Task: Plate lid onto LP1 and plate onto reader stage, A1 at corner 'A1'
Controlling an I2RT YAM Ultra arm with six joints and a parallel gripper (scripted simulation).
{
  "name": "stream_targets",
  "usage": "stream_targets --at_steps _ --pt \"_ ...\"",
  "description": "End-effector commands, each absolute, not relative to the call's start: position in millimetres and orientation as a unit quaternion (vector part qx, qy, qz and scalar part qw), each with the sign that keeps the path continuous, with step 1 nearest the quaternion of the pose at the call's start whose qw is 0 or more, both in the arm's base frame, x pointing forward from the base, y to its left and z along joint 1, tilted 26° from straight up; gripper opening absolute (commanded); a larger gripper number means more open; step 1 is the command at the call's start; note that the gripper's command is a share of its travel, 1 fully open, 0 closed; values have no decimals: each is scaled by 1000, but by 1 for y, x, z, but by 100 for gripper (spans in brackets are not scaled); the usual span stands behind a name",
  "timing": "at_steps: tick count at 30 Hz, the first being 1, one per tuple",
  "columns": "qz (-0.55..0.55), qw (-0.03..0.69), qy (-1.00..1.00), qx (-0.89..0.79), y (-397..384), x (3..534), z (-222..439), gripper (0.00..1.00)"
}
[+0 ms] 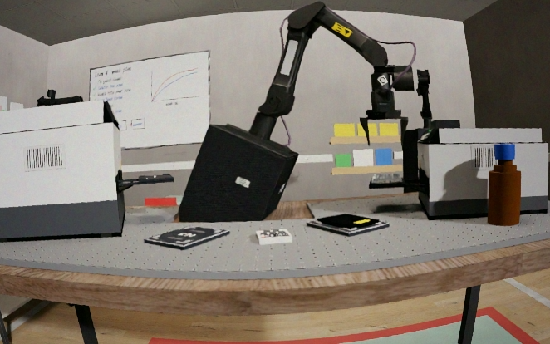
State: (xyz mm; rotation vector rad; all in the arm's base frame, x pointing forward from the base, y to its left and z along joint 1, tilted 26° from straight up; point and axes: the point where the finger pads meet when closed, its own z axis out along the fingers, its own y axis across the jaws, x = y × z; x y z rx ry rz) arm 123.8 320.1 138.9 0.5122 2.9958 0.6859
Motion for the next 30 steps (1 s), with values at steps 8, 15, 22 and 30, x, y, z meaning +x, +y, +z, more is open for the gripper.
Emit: stream_targets --at_steps 8,15,22,30 --pt "225 22 958 178 318 127 146 100" --pt "212 22 960 181 319 128 127 100" --pt "212 21 960 179 323 127 121 100" --pt "215 22 960 179 327 129 113 100"
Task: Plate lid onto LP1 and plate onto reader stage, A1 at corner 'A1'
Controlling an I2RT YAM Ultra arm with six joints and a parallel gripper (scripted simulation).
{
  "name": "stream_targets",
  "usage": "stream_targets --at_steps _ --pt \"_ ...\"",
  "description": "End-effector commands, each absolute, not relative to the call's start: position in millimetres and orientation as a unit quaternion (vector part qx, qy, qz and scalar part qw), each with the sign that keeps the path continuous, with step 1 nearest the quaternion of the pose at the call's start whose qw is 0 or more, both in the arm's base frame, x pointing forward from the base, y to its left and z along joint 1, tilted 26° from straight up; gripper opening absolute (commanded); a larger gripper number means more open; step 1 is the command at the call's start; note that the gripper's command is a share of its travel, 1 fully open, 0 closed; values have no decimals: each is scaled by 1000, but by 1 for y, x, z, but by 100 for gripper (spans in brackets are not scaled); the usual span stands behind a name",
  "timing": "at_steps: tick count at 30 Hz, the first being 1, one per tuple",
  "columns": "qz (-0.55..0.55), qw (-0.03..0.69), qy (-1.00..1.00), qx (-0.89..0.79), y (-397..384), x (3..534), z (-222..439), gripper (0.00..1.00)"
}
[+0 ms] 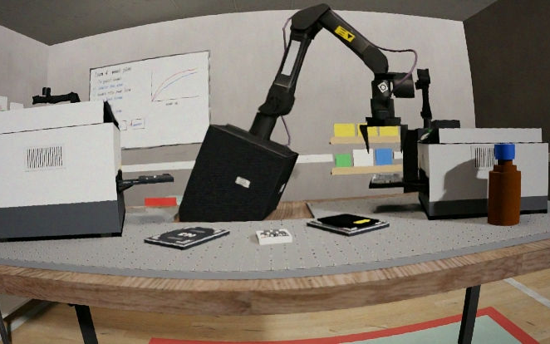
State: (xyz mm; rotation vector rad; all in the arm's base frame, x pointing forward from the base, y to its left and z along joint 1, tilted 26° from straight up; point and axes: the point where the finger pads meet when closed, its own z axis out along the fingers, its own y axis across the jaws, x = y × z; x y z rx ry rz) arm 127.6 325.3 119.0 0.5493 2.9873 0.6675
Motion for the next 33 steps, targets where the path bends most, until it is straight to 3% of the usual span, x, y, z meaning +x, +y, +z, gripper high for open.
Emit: stream_targets --at_steps 1,6,9,33 --pt "215 22 960 180 328 130 112 100" --pt "242 28 954 177 335 132 128 100" --pt "212 21 961 178 331 128 103 100" --pt "220 24 958 180 345 135 83 100"
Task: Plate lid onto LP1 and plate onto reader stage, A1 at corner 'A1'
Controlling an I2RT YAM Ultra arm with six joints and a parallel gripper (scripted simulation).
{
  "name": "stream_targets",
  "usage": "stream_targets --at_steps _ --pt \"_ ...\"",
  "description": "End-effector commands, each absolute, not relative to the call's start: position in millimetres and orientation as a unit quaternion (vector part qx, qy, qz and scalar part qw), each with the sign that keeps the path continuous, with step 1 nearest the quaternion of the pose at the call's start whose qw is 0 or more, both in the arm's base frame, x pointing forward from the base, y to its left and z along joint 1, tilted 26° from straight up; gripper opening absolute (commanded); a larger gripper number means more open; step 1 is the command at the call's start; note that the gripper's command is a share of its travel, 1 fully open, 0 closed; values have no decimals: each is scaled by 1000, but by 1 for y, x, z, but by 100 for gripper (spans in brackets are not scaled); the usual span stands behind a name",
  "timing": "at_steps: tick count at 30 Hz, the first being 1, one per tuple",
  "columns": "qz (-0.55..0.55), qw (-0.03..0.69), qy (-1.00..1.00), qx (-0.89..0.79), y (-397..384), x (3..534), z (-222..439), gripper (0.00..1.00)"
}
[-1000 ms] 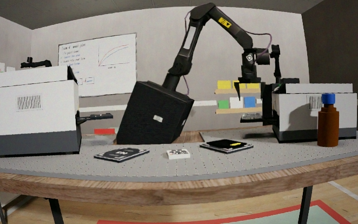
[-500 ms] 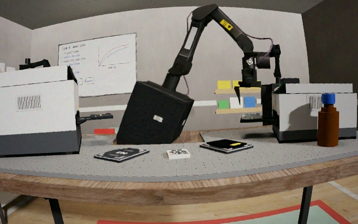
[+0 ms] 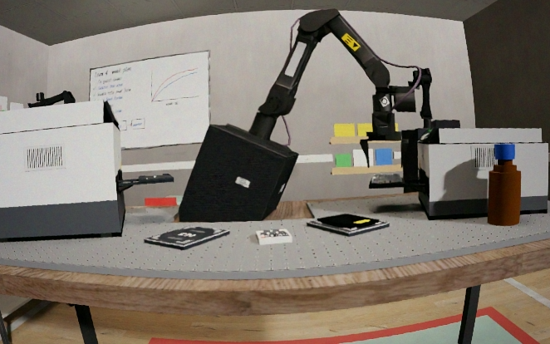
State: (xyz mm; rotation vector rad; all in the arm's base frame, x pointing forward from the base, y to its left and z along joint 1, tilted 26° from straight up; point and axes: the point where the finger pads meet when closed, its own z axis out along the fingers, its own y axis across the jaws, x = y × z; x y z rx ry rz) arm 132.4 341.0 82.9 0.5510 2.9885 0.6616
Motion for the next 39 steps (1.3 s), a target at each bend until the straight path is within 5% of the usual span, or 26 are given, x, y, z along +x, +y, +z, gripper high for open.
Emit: stream_targets --at_steps 1,39 --pt "221 23 958 179 345 134 82 100" --pt "220 23 959 177 356 136 55 100"
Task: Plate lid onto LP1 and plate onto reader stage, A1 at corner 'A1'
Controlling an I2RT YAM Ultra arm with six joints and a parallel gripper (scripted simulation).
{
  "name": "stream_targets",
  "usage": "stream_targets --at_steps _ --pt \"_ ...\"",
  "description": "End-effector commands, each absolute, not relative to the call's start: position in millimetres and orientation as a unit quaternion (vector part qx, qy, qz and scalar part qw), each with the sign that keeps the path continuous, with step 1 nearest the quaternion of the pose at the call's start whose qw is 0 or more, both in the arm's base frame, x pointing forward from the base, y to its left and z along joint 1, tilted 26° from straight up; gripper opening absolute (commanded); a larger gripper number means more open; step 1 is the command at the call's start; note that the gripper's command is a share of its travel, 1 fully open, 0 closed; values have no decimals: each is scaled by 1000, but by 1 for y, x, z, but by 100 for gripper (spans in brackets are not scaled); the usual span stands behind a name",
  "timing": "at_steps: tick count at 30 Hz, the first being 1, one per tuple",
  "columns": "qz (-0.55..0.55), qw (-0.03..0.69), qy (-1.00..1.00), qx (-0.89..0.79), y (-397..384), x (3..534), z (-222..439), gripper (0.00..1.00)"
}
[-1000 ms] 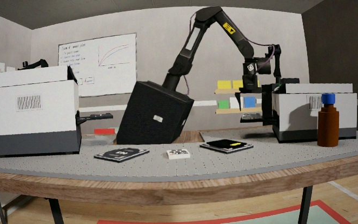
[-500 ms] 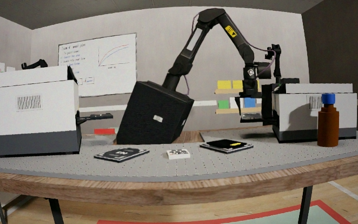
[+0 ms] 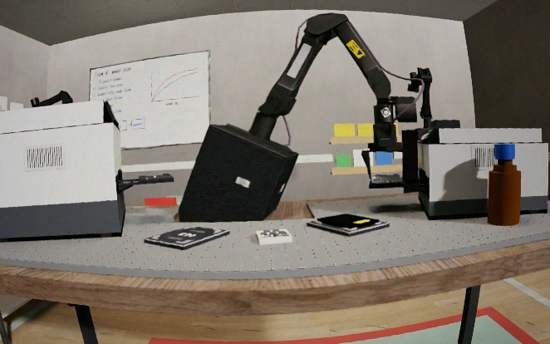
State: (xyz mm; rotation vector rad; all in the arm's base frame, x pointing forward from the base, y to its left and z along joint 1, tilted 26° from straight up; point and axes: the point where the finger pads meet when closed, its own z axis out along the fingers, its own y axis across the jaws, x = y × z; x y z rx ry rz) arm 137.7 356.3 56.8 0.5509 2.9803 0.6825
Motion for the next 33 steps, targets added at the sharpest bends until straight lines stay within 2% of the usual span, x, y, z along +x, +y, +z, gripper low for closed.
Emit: stream_targets --at_steps 1,20,33 --pt "220 23 959 177 356 136 55 100" --pt "225 22 958 178 360 139 56 100" --pt "225 22 958 178 360 139 56 91"
